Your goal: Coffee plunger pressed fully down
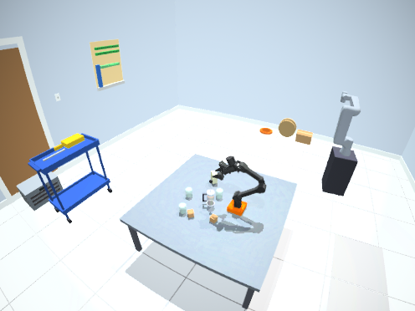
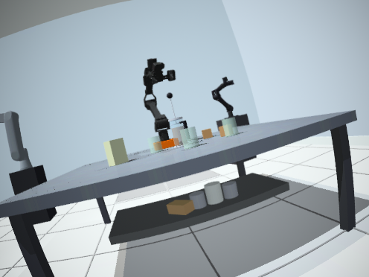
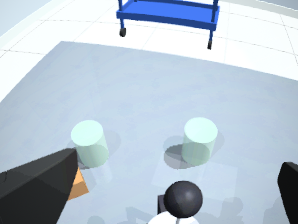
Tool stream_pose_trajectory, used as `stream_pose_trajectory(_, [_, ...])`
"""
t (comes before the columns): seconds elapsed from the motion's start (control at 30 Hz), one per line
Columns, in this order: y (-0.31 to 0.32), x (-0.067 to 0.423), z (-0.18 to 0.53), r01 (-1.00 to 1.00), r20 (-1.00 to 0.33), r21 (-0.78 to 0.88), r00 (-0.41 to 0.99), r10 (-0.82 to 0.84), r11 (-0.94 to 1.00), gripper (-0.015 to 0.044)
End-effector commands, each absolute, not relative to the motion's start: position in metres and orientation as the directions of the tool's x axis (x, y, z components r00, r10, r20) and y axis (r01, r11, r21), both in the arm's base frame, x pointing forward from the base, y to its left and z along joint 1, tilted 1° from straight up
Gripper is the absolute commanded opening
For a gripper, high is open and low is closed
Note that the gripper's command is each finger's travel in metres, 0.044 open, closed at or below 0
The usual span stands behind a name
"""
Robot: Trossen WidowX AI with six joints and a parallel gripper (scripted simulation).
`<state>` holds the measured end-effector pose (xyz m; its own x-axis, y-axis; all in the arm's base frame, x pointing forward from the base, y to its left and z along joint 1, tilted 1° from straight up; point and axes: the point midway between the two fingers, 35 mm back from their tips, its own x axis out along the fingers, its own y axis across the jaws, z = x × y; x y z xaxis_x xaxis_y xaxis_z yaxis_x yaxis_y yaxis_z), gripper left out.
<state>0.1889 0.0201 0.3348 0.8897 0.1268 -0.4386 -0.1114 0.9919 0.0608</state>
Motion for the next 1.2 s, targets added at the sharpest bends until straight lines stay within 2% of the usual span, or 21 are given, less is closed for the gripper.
stream_pose_trajectory(0.0, [0.016, 0.189, 0.317, -0.117, -0.48, 0.019, 0.87, 0.112, 0.993, 0.044])
stream_pose_trajectory(0.23, [0.016, 0.19, 0.267, -0.114, -0.48, 0.019, 0.871, 0.109, 0.993, 0.044])
stream_pose_trajectory(1.17, [0.018, 0.219, 0.251, -0.104, -0.478, 0.019, 0.873, 0.101, 0.994, 0.044])
